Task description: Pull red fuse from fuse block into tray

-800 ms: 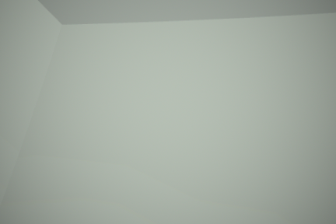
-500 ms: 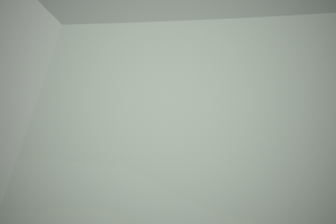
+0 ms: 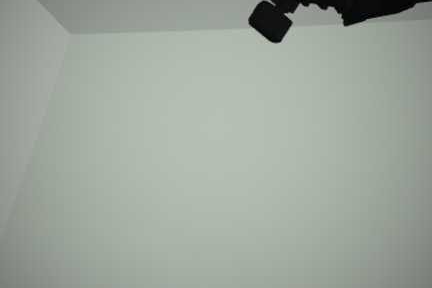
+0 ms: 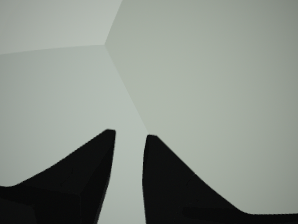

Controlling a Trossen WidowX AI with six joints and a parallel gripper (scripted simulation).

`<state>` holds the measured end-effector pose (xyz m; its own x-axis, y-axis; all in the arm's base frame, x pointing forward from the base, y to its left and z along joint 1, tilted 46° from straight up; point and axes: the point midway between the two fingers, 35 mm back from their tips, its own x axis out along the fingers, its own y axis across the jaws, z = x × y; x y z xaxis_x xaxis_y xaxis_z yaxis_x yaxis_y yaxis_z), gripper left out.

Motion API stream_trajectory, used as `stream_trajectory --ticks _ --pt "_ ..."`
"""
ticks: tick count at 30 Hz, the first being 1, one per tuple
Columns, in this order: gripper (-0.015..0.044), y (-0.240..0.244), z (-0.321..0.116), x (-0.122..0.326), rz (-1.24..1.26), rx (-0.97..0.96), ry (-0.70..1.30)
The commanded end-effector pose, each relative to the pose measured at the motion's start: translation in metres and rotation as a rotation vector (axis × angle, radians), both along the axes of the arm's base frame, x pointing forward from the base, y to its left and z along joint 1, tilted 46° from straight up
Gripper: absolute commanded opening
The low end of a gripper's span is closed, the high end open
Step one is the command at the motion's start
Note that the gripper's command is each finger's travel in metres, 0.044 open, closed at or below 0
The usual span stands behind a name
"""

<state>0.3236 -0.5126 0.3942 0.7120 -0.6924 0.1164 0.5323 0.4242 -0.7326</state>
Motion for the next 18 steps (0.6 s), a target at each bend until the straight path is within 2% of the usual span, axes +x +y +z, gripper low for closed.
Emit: stream_trajectory --ticks 1,10,18 --pt "0.0062 0.027 -0.052 0.036 0.106 0.185 0.074" --pt "0.0062 0.117 -0.169 0.09 0.314 0.612 0.282" --pt "0.0062 0.224 -0.255 0.099 0.453 0.994 0.502"
